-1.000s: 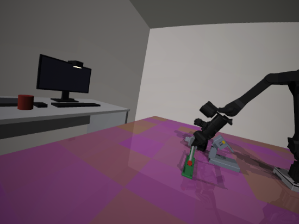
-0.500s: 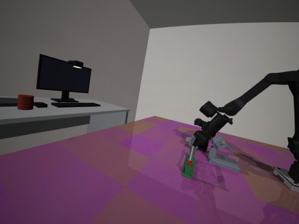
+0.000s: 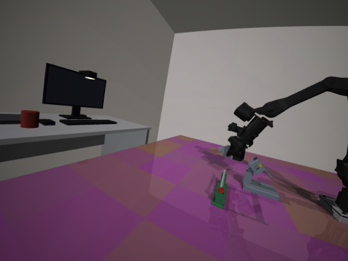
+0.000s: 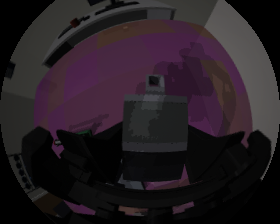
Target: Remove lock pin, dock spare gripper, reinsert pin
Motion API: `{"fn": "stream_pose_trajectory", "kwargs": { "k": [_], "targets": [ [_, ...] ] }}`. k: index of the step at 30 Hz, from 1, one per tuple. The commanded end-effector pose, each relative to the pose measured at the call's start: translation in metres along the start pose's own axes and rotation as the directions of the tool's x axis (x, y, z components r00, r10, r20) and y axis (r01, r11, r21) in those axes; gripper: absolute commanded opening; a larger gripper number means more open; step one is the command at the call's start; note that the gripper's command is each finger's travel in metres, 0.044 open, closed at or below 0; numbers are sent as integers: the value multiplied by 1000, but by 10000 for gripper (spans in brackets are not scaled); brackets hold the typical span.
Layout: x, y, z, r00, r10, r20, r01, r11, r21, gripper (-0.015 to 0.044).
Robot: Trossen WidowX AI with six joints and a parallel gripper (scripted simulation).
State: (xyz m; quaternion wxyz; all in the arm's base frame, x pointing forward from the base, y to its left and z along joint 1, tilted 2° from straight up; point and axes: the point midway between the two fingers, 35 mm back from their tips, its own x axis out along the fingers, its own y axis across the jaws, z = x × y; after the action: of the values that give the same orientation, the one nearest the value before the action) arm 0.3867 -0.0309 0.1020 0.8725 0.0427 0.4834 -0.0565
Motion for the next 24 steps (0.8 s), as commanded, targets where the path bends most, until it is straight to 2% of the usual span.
{"fn": "stream_pose_trajectory", "kwargs": {
  "k": [1, 7, 24],
  "targets": [
    [-24, 0, 15, 1000, 3, 26, -3, 1000, -1, 0],
    [-47, 0, 22, 1000, 3, 25, -3, 1000, -1, 0],
    [-41, 2, 13, 1000, -8, -3, 8, 1000, -11, 0]
  ]
}}
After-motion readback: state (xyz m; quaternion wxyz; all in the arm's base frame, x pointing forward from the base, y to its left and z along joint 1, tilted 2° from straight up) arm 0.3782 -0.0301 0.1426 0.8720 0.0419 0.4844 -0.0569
